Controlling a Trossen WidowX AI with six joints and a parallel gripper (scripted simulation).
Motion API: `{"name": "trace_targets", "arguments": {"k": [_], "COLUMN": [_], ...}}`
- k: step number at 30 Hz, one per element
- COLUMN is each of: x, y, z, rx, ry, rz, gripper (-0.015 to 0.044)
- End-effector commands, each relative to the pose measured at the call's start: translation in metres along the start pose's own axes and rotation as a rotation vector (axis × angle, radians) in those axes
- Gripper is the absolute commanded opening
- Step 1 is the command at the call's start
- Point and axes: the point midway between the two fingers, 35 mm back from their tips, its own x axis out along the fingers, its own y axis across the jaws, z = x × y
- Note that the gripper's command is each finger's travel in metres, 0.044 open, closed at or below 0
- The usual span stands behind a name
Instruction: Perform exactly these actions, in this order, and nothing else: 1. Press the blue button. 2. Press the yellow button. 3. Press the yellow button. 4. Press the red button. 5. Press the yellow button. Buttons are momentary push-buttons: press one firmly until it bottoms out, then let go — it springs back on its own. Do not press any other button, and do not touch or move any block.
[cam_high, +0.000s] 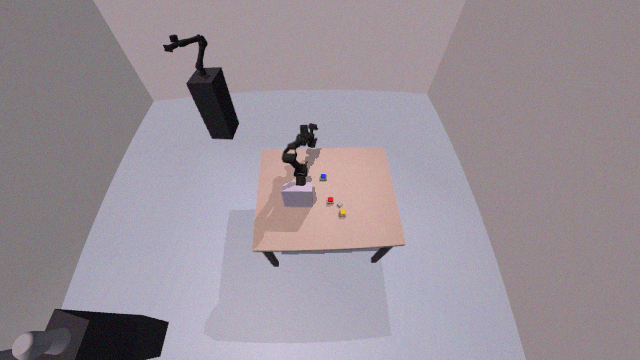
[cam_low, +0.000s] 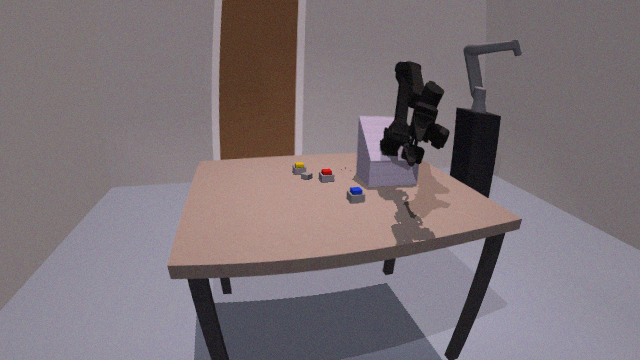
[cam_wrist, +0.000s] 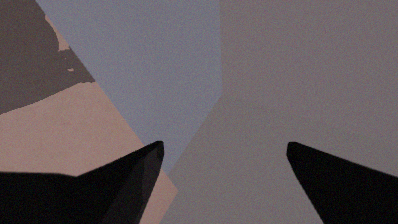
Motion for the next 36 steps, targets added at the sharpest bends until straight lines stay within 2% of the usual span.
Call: {"name": "trace_targets", "arguments": {"k": [1,9,14,18,23,29,31,36], "x": [0.001,0.017,-0.006,-0.037,-0.077,-0.111,-0.113,-0.113], "y": [0.002,0.093,0.144,0.174,0.195,0.195,0.193,0.193], "z": [-0.001,-0.068,-0.116,-0.144,-0.161,-0.165,-0.165,-0.165], "rx": [0.003,0.287,0.634,0.990,1.521,2.238,2.325,2.325], "ry": [0.003,0.247,0.505,0.743,1.047,1.347,1.373,1.373], "rz": [0.010,0.429,0.652,0.763,0.793,0.653,0.624,0.624], "gripper": [0.0400,0.0400,0.0400,0.0400,0.0400,0.0400,0.0400,0.0400]}}
